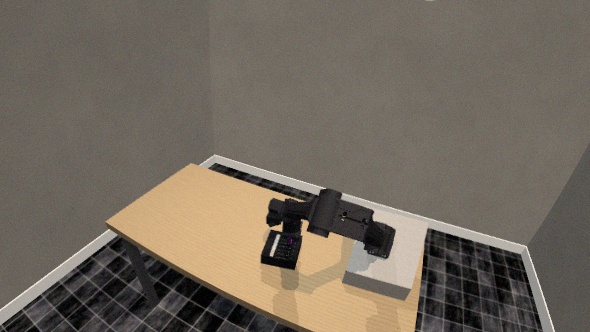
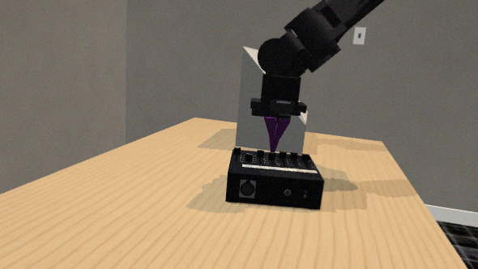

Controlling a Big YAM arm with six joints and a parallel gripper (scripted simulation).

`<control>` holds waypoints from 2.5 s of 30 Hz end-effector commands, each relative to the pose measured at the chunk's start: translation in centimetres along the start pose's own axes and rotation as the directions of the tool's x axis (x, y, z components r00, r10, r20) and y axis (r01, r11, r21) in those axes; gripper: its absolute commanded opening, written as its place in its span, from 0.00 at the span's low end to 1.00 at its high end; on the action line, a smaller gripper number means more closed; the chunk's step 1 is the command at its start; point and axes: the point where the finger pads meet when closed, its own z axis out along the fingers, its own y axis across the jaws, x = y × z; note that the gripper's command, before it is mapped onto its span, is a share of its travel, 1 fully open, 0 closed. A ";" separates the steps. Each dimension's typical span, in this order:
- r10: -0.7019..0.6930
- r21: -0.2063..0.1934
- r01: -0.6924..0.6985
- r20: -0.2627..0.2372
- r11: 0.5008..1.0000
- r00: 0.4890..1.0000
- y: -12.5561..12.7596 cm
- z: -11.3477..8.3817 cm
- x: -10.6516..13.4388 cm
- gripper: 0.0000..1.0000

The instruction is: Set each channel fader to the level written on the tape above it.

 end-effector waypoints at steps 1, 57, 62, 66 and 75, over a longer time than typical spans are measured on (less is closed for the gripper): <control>-0.004 -0.006 0.004 -0.013 1.000 1.000 0.4 0.5 -0.7 0.00; 0.001 -0.007 -0.002 -0.021 1.000 1.000 0.3 0.7 0.3 0.00; -0.009 -0.006 0.009 -0.016 1.000 1.000 0.3 0.7 0.6 0.00; -0.030 -0.003 0.030 0.000 1.000 1.000 0.5 0.4 -0.1 0.00; -0.033 -0.003 0.033 -0.002 0.999 0.999 0.9 -0.2 -0.1 0.00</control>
